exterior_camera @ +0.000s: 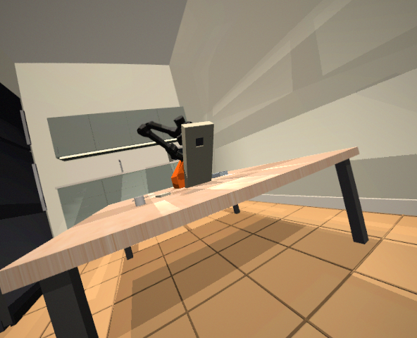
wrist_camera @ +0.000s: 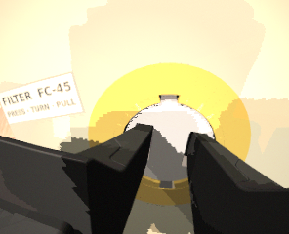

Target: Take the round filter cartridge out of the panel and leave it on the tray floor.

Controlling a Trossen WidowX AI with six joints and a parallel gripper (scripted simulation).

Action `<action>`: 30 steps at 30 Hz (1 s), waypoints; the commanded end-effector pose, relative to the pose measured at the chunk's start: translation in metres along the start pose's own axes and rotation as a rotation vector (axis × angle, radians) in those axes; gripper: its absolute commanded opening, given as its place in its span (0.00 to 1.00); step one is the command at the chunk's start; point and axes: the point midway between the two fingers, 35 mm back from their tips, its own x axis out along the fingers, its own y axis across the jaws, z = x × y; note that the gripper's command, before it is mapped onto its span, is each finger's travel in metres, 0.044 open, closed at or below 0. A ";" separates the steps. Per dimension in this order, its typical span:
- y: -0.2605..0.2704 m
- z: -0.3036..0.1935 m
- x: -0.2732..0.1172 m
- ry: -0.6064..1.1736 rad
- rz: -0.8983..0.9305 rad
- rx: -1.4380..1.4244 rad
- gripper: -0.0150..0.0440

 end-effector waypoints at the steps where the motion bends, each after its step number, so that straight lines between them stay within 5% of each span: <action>1: 0.001 -0.002 0.005 0.009 0.003 -0.003 0.42; 12: 0.000 0.000 0.000 0.000 0.000 0.000 0.25; 30: 0.001 -0.002 0.006 0.010 0.001 0.506 0.25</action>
